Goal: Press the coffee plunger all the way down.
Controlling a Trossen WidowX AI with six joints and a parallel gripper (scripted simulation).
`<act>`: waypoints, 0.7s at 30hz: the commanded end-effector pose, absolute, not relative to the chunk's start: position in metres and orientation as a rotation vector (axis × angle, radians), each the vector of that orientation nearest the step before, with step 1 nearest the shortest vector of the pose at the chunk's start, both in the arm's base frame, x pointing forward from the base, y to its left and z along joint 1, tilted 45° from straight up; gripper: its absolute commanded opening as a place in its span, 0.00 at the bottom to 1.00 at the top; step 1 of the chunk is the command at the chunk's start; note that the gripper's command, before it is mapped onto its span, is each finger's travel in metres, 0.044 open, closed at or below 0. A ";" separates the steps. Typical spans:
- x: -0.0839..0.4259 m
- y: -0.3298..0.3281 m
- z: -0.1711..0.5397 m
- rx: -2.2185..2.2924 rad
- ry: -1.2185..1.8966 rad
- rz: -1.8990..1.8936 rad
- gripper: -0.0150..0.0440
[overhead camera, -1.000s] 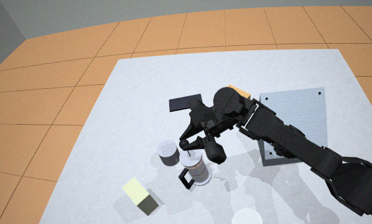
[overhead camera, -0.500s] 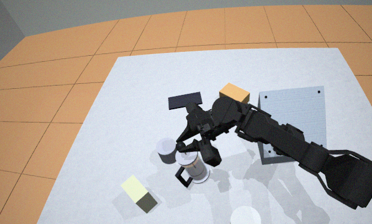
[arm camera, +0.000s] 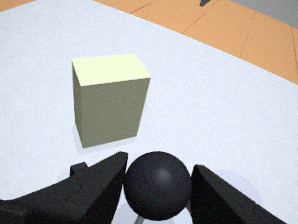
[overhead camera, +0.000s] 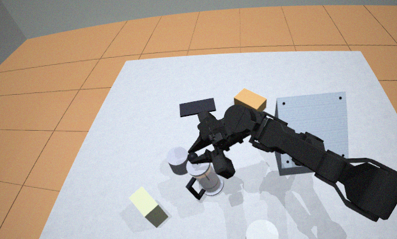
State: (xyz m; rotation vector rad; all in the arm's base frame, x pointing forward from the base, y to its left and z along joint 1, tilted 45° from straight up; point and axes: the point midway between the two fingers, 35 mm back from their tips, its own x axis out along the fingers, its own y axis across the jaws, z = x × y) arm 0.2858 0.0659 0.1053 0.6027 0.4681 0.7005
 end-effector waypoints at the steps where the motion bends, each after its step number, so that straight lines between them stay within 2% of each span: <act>1: 0.281 0.073 0.096 0.640 0.514 0.720 0.45; 21: 0.284 0.072 0.095 0.639 0.513 0.720 0.45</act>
